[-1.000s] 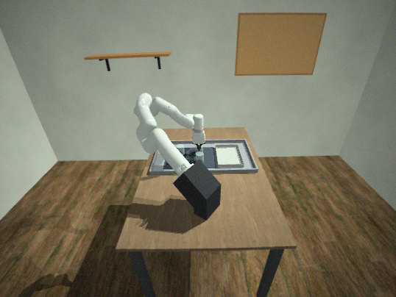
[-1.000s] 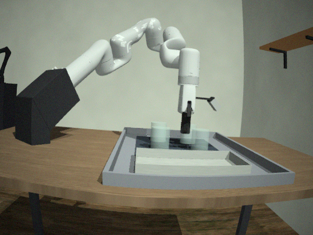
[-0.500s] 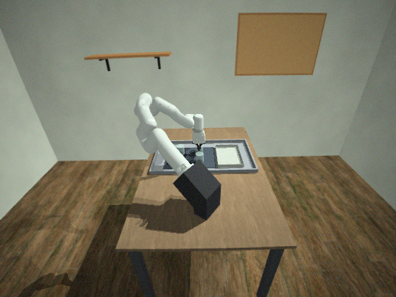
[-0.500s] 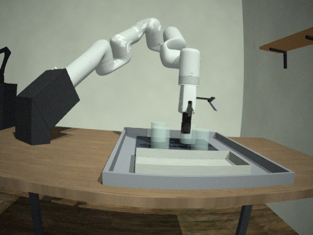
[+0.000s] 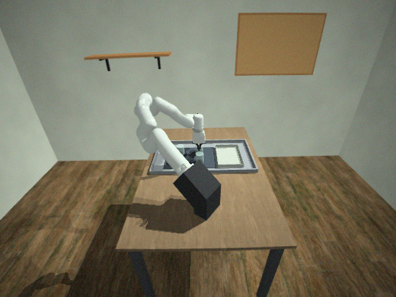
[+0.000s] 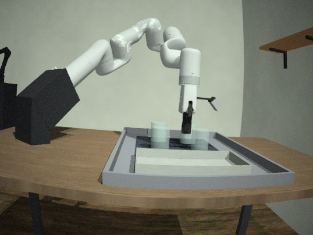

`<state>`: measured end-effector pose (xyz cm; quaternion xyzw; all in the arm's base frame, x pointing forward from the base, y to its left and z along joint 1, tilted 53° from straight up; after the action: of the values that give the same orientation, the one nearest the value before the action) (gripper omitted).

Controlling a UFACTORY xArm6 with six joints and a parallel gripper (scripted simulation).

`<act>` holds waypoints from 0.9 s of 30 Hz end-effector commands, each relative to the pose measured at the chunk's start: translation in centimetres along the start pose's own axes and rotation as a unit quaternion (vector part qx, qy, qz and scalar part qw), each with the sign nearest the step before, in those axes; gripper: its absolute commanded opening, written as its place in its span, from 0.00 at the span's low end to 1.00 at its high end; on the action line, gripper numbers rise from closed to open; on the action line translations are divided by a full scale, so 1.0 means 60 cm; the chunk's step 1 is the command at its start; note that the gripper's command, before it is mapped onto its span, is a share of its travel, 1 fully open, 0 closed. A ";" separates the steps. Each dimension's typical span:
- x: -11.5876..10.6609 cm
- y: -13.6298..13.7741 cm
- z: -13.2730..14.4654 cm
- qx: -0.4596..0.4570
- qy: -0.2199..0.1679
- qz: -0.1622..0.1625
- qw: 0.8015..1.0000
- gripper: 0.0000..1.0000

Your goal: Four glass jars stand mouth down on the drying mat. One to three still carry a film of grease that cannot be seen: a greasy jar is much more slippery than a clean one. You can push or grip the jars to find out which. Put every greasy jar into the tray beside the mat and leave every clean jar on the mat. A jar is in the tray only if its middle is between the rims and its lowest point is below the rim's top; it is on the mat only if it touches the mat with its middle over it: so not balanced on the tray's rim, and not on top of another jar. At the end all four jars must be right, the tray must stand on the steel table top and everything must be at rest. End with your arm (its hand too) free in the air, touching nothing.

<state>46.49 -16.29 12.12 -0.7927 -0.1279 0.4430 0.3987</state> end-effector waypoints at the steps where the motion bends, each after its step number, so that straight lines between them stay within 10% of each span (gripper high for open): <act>1: -0.002 0.000 -0.002 0.000 0.001 0.000 1.000 0.00; 27: -0.002 -0.001 -0.007 0.000 0.001 0.000 1.000 0.00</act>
<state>46.74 -16.39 12.27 -0.7927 -0.1279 0.4430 0.3987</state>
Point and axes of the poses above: the point where the finger pads meet when closed, its own x axis out along the fingers, its own y axis across the jaws, z = x × y, the point moved 3 cm from there along -x, back along the fingers, and after that the axes turned 15 degrees about x, right-handed, at the moved point
